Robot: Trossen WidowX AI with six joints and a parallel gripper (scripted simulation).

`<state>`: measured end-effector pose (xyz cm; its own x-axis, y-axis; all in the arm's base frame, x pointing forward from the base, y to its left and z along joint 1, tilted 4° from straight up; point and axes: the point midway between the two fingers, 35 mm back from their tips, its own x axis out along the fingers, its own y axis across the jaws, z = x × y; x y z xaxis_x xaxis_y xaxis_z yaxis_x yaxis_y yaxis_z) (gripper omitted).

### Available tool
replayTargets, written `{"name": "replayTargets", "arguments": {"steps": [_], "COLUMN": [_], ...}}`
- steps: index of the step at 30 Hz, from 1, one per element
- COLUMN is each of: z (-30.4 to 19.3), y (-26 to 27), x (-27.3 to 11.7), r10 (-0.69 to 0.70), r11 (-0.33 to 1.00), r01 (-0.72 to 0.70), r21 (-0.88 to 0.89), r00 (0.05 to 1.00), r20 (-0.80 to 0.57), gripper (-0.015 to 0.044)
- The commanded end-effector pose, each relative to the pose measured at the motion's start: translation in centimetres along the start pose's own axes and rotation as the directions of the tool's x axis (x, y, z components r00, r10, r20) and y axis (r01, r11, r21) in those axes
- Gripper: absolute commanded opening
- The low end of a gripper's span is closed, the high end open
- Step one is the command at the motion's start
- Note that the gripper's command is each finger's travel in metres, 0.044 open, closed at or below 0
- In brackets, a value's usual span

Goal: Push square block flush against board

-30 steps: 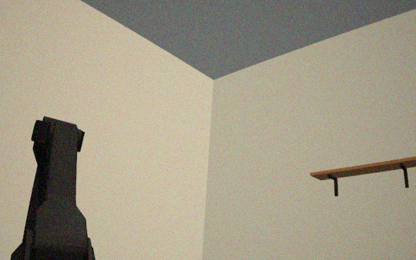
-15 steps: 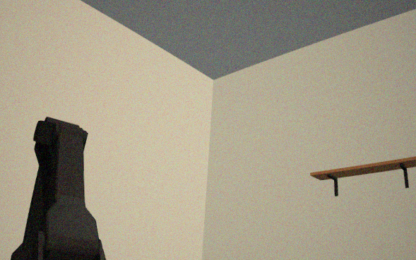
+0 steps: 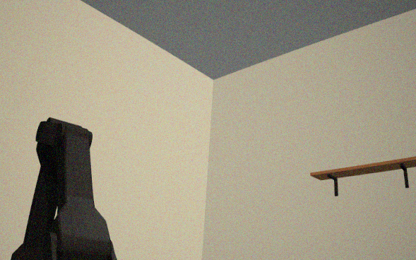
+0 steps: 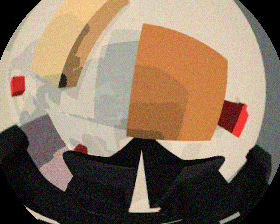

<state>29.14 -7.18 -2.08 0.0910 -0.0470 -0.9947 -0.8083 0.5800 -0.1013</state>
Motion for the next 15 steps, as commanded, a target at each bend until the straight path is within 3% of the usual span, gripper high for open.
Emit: {"name": "replayTargets", "arguments": {"steps": [1,15], "z": [0.7,2.0], "y": [0.0,-0.2], "x": [0.2,0.2], "r10": [0.006,0.006], "r11": [1.0,1.0], "r01": [-0.006,-0.006], "r21": [-0.002,-0.002], "r00": [1.0,1.0], "r20": [0.005,0.006], "gripper": [0.0,0.0]}}
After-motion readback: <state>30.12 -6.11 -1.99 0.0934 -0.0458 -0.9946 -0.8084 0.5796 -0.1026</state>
